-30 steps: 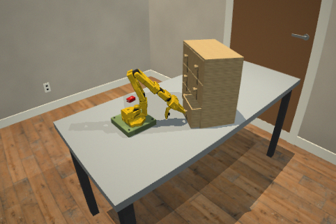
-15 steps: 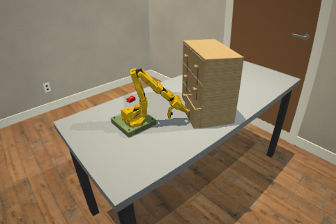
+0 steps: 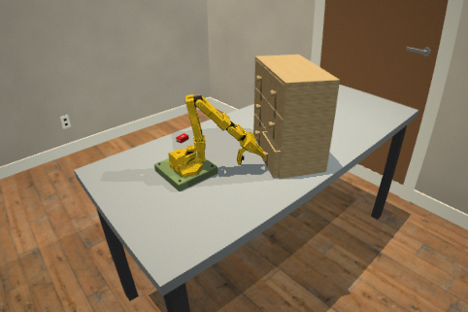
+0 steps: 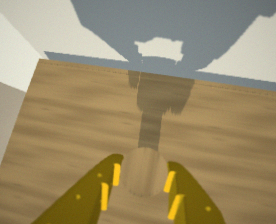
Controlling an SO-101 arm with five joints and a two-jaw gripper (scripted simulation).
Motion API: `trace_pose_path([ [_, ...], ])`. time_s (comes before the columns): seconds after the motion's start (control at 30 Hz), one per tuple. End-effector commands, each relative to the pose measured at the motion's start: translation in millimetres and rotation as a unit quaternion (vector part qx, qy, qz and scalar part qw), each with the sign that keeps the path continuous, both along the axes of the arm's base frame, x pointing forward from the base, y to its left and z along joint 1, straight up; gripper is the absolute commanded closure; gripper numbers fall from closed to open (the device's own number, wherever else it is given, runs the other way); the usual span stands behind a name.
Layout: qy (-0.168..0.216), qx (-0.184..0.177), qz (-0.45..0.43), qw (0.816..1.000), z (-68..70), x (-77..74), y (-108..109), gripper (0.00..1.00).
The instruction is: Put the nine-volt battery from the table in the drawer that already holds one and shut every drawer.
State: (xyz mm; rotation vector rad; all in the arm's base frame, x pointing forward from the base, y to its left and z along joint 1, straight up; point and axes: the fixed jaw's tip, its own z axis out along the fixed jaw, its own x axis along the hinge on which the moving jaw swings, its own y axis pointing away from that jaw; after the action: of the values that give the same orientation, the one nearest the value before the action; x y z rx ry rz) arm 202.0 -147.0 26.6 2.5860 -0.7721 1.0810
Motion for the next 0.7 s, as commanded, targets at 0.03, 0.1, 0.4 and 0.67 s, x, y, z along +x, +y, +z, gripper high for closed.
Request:
trace_pose_path([
  [0.03,-0.004,0.002,-0.001,1.0,0.2,6.4,-2,1.0],
  [0.1,-0.004,0.002,-0.001,1.0,0.2,6.4,-2,1.0],
  [0.4,-0.005,0.002,0.0,1.0,0.4,14.0,-7,1.0],
  [0.67,-0.005,0.002,0.001,1.0,0.2,19.4,-9,1.0],
])
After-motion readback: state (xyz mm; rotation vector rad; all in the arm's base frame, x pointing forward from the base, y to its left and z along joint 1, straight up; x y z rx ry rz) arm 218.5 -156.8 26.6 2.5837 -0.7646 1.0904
